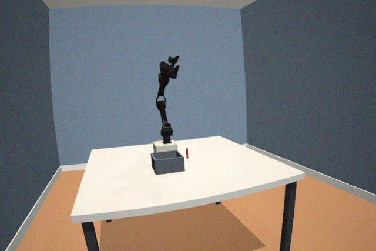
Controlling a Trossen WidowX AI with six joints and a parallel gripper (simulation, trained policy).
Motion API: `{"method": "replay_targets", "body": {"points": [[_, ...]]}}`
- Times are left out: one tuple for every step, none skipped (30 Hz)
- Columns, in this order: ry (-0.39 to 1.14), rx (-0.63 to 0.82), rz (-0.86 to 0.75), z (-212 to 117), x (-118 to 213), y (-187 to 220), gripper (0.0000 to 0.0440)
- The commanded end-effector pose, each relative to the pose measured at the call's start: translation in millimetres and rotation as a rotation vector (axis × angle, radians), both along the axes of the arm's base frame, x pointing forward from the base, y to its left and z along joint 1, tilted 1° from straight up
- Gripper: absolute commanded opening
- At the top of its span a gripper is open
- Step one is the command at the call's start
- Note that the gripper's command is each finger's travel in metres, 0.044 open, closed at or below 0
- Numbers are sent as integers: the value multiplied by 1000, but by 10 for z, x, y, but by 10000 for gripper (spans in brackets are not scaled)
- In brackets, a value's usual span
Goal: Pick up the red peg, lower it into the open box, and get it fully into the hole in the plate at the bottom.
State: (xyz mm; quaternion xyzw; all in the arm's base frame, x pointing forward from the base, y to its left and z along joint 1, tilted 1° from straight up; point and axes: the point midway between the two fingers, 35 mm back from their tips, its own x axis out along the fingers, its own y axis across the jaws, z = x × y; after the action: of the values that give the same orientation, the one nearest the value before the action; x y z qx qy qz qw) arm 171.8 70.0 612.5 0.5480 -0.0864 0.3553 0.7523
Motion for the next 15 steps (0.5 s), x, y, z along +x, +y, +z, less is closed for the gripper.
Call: {"method": "replay_targets", "body": {"points": [[107,0,-14,-227,242,10,440],[142,-1,-16,-302,311,16,440],[177,-2,-19,-379,379,24,440],[212,-3,-21,-457,443,32,440],[247,-5,-24,-537,504,40,440],[281,-8,-26,-619,563,50,440],[316,-11,-29,-702,619,60,440],[351,-15,-31,-787,671,71,440],[385,-20,-33,-872,721,82,440],[420,-25,-35,-959,767,94,440],[454,-30,-37,-1046,810,107,440],[489,-36,-40,-1134,851,119,440],[523,-43,-42,-1223,887,133,440],[557,-50,-44,-1312,921,146,440],[591,-58,-46,-1402,952,160,440]]}}
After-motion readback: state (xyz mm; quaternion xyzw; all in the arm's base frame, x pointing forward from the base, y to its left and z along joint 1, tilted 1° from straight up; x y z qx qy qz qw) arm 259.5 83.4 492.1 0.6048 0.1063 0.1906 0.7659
